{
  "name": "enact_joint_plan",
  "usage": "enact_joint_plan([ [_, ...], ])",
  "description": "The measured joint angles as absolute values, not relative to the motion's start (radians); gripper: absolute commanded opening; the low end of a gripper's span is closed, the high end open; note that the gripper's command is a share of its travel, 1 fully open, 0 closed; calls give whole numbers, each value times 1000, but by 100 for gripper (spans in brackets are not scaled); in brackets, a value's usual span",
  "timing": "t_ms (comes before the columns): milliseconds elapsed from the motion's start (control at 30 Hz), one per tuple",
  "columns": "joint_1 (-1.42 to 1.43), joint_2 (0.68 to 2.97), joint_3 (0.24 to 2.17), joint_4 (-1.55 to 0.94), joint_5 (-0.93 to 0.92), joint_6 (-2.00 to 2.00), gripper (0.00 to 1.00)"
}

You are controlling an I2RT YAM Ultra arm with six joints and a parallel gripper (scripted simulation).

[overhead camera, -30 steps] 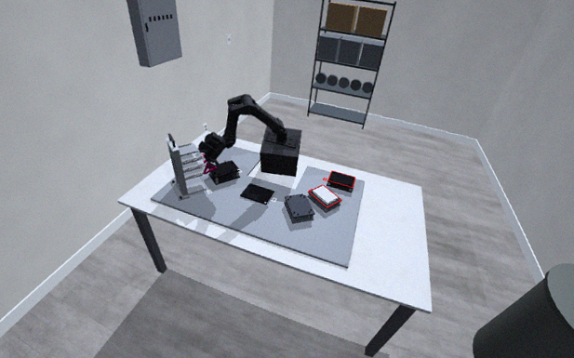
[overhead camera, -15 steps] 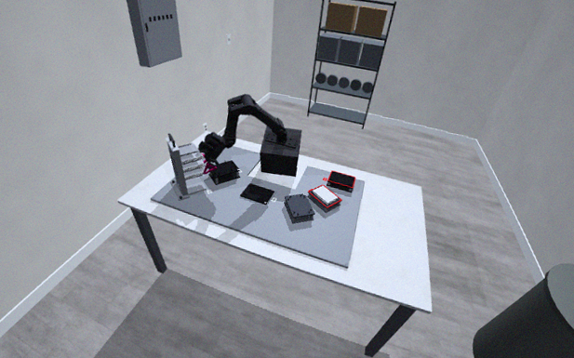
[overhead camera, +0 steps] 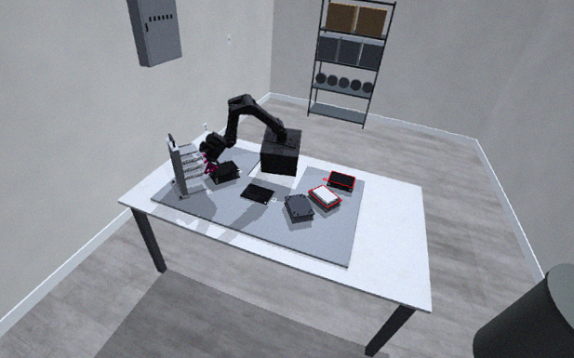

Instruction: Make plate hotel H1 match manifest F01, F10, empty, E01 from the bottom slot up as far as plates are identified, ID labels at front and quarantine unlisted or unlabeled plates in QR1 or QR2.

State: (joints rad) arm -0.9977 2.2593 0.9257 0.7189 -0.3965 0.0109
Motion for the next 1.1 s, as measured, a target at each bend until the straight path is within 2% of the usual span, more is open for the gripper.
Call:
enact_joint_plan([
  [1100, -1031, 2223, 765, 831, -422, -10, 86],
])
